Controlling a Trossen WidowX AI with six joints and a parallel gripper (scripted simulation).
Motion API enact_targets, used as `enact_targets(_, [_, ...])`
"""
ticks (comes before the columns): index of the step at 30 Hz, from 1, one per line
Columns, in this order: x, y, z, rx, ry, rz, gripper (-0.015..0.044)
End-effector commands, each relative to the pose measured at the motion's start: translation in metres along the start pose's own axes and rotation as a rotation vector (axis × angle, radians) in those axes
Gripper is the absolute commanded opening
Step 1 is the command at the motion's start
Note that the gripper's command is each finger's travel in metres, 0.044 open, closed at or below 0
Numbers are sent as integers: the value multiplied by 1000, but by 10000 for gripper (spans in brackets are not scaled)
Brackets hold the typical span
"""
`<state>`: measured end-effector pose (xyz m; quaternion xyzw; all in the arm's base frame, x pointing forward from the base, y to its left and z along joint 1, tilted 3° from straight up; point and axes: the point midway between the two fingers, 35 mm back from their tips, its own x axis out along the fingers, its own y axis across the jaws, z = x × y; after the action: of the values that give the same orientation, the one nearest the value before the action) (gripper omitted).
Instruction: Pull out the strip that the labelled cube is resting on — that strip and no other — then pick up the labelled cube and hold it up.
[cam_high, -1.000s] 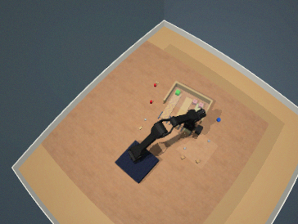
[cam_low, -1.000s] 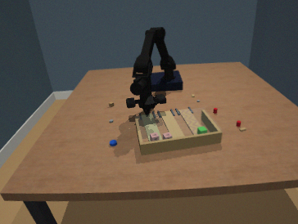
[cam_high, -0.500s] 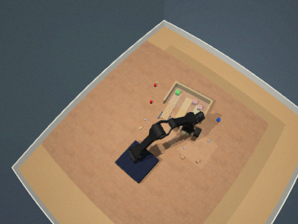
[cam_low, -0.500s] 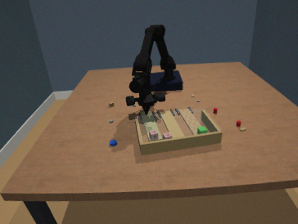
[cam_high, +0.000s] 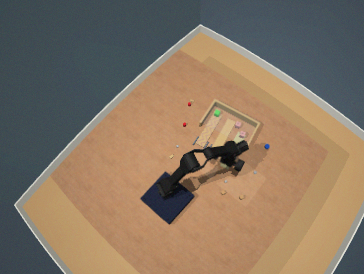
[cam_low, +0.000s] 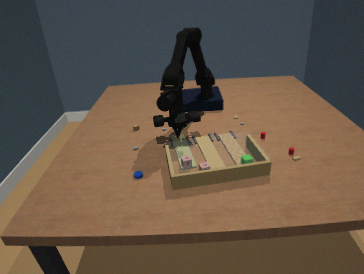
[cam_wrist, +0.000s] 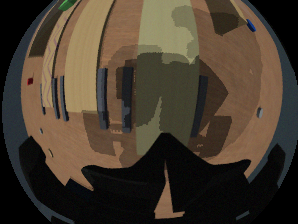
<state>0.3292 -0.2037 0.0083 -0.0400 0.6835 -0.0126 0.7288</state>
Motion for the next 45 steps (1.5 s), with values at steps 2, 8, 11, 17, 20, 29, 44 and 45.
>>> enact_targets(2, [6,1,-15,4,26,10,0])
enact_targets(8, [6,1,-23,4,27,10,0])
enact_targets(11, [6,1,-28,4,27,10,0])
enact_targets(17, [6,1,-38,4,28,10,0])
enact_targets(20, [6,2,-42,4,28,10,0])
enact_targets(29, [6,2,-56,4,30,10,0])
enact_targets(44, [6,3,-78,4,32,10,0])
enact_targets(45, [6,3,-80,4,32,10,0])
